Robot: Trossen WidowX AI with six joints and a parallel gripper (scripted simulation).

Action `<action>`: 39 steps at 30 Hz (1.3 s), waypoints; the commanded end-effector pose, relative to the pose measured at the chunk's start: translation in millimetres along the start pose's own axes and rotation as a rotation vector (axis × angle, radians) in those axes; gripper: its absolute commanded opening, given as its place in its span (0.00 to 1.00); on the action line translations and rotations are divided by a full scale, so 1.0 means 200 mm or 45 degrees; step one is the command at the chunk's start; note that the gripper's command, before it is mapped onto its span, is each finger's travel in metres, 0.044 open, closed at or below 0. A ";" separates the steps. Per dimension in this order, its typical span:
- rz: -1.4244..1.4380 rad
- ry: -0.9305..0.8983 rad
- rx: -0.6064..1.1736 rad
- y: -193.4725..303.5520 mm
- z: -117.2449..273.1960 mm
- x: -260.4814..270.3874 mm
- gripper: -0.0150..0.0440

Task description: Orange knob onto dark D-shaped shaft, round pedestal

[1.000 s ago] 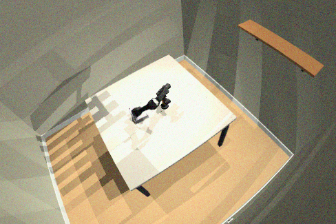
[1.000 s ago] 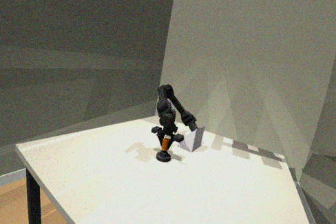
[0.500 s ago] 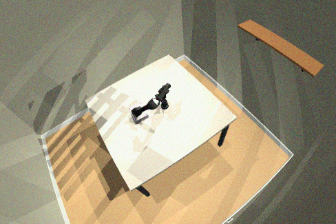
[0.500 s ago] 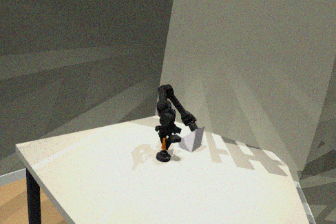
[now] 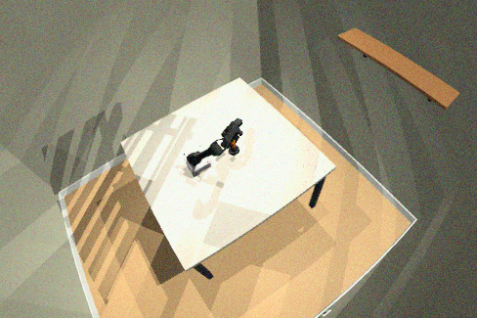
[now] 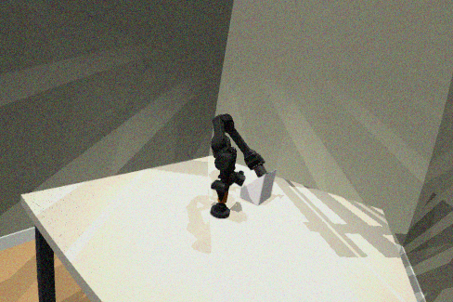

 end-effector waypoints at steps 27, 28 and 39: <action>-2.519 0.008 -0.009 -0.02 0.03 0.00 0.25; -2.519 0.008 -0.009 -0.02 0.03 0.00 0.25; -2.519 0.008 -0.009 -0.01 0.01 0.00 0.25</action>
Point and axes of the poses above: the point midway between the two fingers, 35 mm back from their tips, its own z axis back along the fingers, its own x axis across the jaws, y = z × x, the point moved 8 cm from there along z, back along the fingers, and after that the axes turned 1 degree about z, right-handed, at the moved point
